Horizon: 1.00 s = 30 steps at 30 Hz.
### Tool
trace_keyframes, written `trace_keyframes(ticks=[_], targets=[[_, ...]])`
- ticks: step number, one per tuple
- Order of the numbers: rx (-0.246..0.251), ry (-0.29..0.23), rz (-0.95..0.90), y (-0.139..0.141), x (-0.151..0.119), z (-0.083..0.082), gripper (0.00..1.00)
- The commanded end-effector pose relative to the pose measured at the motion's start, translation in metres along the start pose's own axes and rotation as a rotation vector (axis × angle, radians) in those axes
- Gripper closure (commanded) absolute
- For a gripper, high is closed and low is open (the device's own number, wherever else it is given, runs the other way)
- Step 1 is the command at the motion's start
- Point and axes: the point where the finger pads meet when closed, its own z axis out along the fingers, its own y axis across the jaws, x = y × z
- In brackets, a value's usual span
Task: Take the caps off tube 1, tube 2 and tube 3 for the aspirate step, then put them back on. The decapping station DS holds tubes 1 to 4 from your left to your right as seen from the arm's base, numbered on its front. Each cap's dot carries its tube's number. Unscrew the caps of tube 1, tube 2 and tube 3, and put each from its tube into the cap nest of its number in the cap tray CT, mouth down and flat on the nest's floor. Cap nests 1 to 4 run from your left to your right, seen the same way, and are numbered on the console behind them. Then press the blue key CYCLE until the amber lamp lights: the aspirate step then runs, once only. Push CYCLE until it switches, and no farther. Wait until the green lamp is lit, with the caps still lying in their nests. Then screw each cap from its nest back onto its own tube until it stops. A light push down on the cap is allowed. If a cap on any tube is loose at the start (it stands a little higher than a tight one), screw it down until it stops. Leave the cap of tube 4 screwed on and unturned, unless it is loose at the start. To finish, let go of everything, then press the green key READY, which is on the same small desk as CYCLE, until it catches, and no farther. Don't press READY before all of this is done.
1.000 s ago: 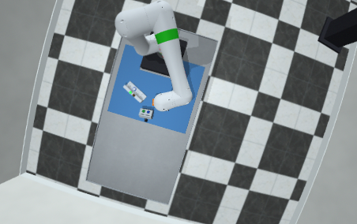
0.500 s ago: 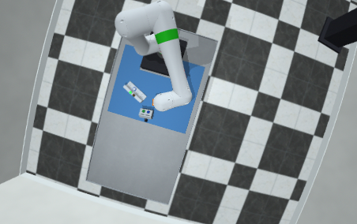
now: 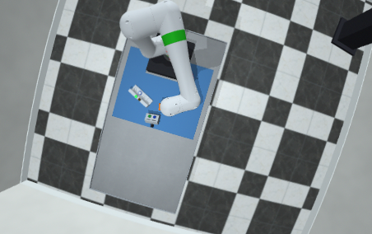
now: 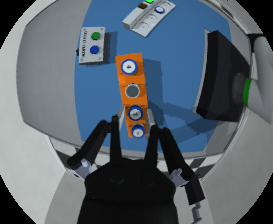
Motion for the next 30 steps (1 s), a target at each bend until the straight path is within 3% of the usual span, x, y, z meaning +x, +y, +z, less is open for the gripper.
trace_keyframes(ticks=[1,14,17,18,20,30], targets=[[0.000,0.000,0.000,0.000,0.000,-0.004,0.65],[0.000,0.000,0.000,0.000,0.000,-0.043,0.65],[0.000,0.000,0.000,0.000,0.000,-0.044,0.65],[0.000,0.000,-0.083,0.001,0.008,-0.044,0.71],[0.000,0.000,-0.250,0.002,0.025,-0.044,0.71],[0.000,0.000,-0.583,0.005,0.058,-0.044,0.71]])
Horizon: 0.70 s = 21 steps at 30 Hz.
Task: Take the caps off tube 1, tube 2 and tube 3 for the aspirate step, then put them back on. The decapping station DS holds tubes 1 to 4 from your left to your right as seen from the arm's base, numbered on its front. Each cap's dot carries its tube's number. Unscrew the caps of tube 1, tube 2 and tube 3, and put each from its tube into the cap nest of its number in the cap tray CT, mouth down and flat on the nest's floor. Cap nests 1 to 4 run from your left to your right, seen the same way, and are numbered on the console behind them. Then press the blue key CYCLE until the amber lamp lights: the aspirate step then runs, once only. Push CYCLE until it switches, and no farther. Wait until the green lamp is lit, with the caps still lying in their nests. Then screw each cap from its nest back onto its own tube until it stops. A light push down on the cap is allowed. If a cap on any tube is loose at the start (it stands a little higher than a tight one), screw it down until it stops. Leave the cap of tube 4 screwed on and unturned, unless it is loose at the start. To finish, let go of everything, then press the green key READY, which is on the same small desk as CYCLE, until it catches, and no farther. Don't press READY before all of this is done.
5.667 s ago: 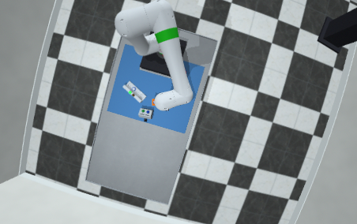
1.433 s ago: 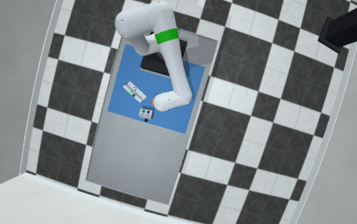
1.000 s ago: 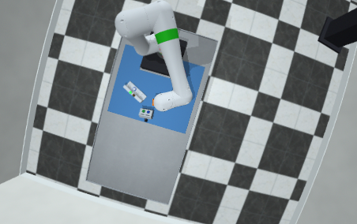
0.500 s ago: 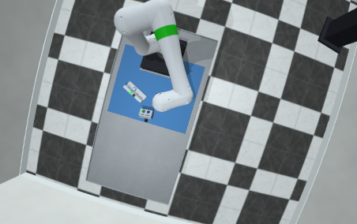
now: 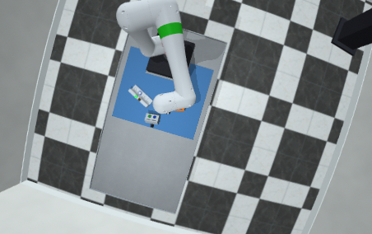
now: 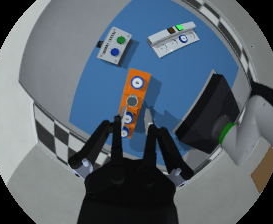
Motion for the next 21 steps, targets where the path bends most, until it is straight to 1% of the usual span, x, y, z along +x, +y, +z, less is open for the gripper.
trace_keyframes(ticks=[1,4,6,7,8,9,10,11,12,13,14,17,19,21], targets=[[0.004,-0.022,-0.272,0.012,0.022,0.000,0.71],[0.004,-0.022,-0.272,0.012,0.022,0.000,0.71],[0.006,-0.022,-0.438,0.019,0.037,0.001,0.71],[0.006,-0.022,-0.438,0.019,0.037,0.001,0.71],[0.006,-0.022,-0.522,0.023,0.044,0.001,0.71],[0.006,-0.022,-0.522,0.023,0.044,0.001,0.71],[0.007,-0.022,-0.605,0.027,0.052,0.001,0.71],[0.007,-0.022,-0.605,0.027,0.052,0.001,0.71],[0.008,-0.021,-0.688,0.031,0.059,0.001,0.71],[0.009,-0.021,-0.720,0.035,0.066,0.001,0.71],[0.009,-0.021,-0.720,0.039,0.074,0.001,0.71],[0.009,-0.021,-0.720,0.043,0.081,0.002,0.71],[0.009,-0.021,-0.720,0.051,0.096,0.002,0.71],[0.009,-0.021,-0.720,0.051,0.096,0.002,0.71]])
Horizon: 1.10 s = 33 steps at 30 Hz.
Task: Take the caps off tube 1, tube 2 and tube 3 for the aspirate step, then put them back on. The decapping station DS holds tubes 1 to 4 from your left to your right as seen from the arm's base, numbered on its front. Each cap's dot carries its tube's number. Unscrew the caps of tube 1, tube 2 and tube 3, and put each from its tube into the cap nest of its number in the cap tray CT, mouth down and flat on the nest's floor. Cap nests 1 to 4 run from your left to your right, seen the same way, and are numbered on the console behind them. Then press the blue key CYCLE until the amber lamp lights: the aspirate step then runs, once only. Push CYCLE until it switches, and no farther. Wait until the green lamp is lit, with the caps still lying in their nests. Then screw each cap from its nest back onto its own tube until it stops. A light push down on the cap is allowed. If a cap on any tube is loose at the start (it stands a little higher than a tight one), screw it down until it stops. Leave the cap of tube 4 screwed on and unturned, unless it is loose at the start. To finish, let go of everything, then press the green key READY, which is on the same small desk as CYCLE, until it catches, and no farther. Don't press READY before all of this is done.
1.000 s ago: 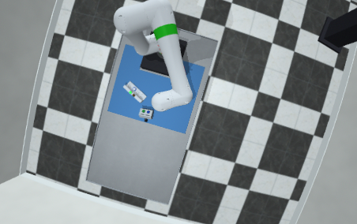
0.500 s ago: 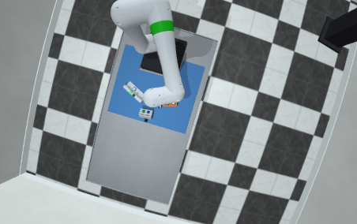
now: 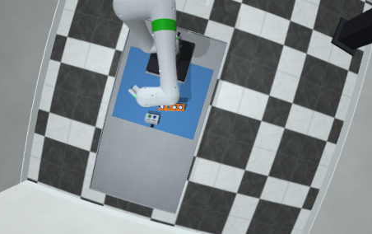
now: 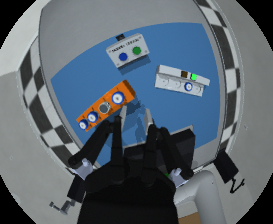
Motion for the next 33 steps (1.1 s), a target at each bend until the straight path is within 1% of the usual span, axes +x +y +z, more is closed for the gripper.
trace_keyframes(ticks=[1,6,7,12,13,15,17,24,25,29,33], targets=[[0.010,-0.013,-0.019,0.019,0.008,0.000,0.71],[0.010,-0.013,-0.019,0.058,0.024,0.001,0.71],[0.010,-0.013,-0.019,0.058,0.024,0.001,0.71],[0.010,-0.013,-0.019,0.097,0.039,0.001,0.71],[0.010,-0.013,-0.019,0.097,0.039,0.001,0.71],[0.010,-0.013,-0.019,0.112,0.045,0.001,0.71],[0.010,-0.013,-0.019,0.112,0.045,0.001,0.71],[0.010,-0.013,-0.019,0.166,0.067,0.002,0.71],[0.010,-0.013,-0.019,0.166,0.067,0.002,0.71],[0.010,-0.013,-0.019,0.197,0.079,0.003,0.71],[0.010,-0.013,-0.019,0.198,0.079,0.003,0.71]])
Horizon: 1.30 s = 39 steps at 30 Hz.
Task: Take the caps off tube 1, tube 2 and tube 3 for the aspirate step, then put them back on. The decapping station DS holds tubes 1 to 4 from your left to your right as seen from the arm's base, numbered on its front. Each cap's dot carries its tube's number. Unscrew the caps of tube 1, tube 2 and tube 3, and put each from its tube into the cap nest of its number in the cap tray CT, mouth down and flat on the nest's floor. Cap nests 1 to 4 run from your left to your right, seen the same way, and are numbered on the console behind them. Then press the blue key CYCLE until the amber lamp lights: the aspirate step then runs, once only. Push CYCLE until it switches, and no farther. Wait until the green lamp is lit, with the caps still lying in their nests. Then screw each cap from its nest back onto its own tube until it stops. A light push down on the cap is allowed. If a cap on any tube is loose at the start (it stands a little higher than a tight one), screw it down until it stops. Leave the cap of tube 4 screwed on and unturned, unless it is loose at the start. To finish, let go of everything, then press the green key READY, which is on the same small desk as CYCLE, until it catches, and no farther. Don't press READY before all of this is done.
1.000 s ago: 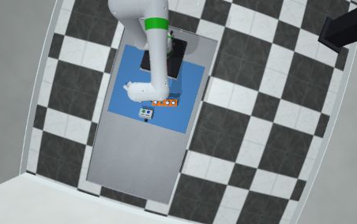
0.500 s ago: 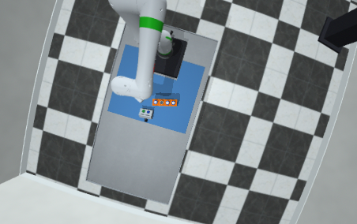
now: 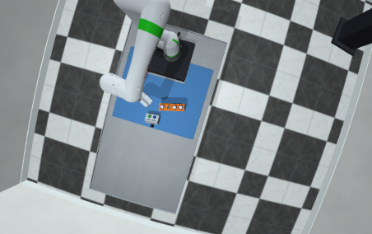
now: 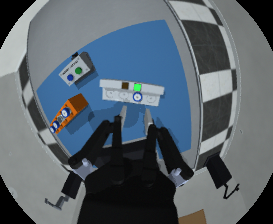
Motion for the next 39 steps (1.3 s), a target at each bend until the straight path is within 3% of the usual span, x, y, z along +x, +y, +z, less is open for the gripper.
trace_keyframes(ticks=[1,3,31,39], targets=[[0.002,-0.001,0.000,0.003,0.002,0.000,0.71],[0.002,-0.001,0.000,0.003,0.002,0.000,0.71],[0.002,-0.001,0.000,0.003,0.002,0.129,0.71],[0.002,-0.001,0.000,0.003,0.002,0.130,0.71]])
